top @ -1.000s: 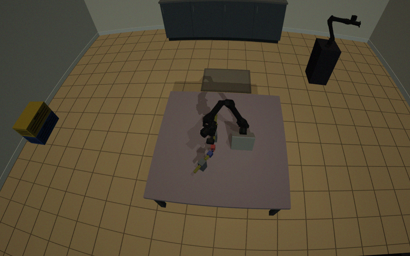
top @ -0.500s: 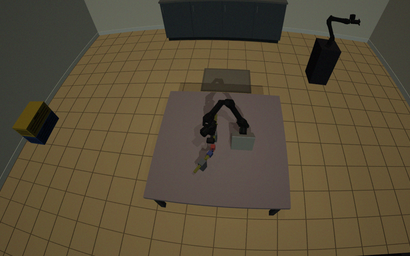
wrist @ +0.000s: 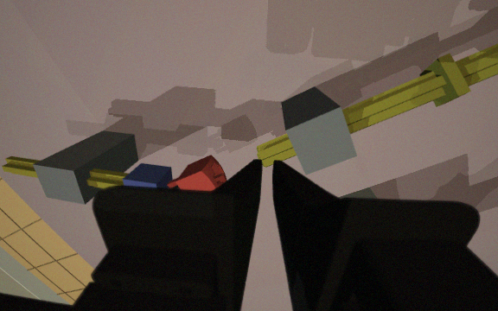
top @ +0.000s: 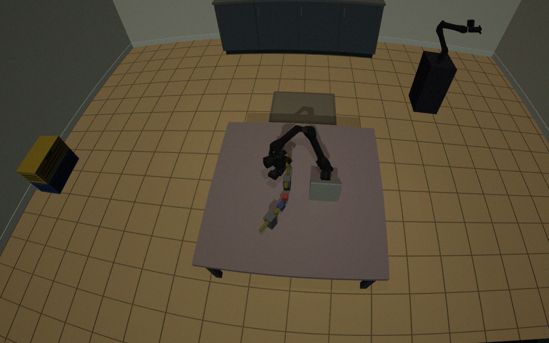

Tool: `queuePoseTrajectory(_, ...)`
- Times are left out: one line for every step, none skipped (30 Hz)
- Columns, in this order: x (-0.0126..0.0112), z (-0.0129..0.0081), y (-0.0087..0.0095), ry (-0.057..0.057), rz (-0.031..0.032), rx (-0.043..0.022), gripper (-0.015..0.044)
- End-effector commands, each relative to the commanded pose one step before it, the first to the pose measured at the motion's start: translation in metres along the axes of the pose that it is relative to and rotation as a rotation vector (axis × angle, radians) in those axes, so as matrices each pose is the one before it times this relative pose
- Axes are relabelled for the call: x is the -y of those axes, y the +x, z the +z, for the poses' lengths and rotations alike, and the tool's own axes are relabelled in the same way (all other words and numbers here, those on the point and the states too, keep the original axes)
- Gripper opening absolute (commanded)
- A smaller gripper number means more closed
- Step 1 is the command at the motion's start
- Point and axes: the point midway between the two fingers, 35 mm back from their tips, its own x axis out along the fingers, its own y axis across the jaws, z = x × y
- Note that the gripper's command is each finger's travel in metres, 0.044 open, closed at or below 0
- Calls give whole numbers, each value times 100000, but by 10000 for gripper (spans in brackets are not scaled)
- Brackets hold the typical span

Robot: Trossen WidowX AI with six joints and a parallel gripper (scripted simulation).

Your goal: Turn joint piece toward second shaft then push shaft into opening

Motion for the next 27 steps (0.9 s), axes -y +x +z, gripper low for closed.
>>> queuePoseTrajectory(2398,1619,717,13906,221,454,0)
queuePoseTrajectory(515,429,161,3317,88,81,0)
queuePoseTrajectory(510,433,164,3323,70,93,0)
queuePoseTrajectory(504,436,166,3329,52,105,0)
queuePoseTrajectory(507,442,175,3326,-6,94,0)
queuePoseTrajectory(502,445,177,3333,-23,108,0)
queuePoseTrajectory(496,448,180,3338,-40,122,0)
queuePoseTrajectory(490,451,182,3343,-56,137,0)
queuePoseTrajectory(485,454,184,3347,-72,153,0)
queuePoseTrajectory(479,457,185,3351,-87,169,0)
queuePoseTrajectory(473,459,187,3354,-102,185,0)
queuePoseTrajectory(468,462,189,3357,-116,202,0)
queuePoseTrajectory(462,463,189,3359,-130,222,0)
queuePoseTrajectory(456,466,191,3364,-144,240,0)
queuePoseTrajectory(451,468,193,3366,-156,259,0)
queuePoseTrajectory(445,470,194,3368,-168,278,0)
queuePoseTrajectory(439,472,195,3370,-180,297,0)
queuePoseTrajectory(433,474,196,3372,-190,317,0)
queuePoseTrajectory(428,476,197,3374,-201,337,0)
queuePoseTrajectory(422,478,198,3375,-210,358,0)
queuePoseTrajectory(416,479,199,3374,-221,381,0)
queuePoseTrajectory(410,481,200,3377,-229,403,0)
queuePoseTrajectory(405,482,200,3377,-236,424,0)
queuePoseTrajectory(399,484,201,3377,-243,446,0)
queuePoseTrajectory(393,485,202,3377,-249,468,0)
queuePoseTrajectory(387,487,202,3377,-254,491,0)
queuePoseTrajectory(381,488,203,3375,-259,513,0)
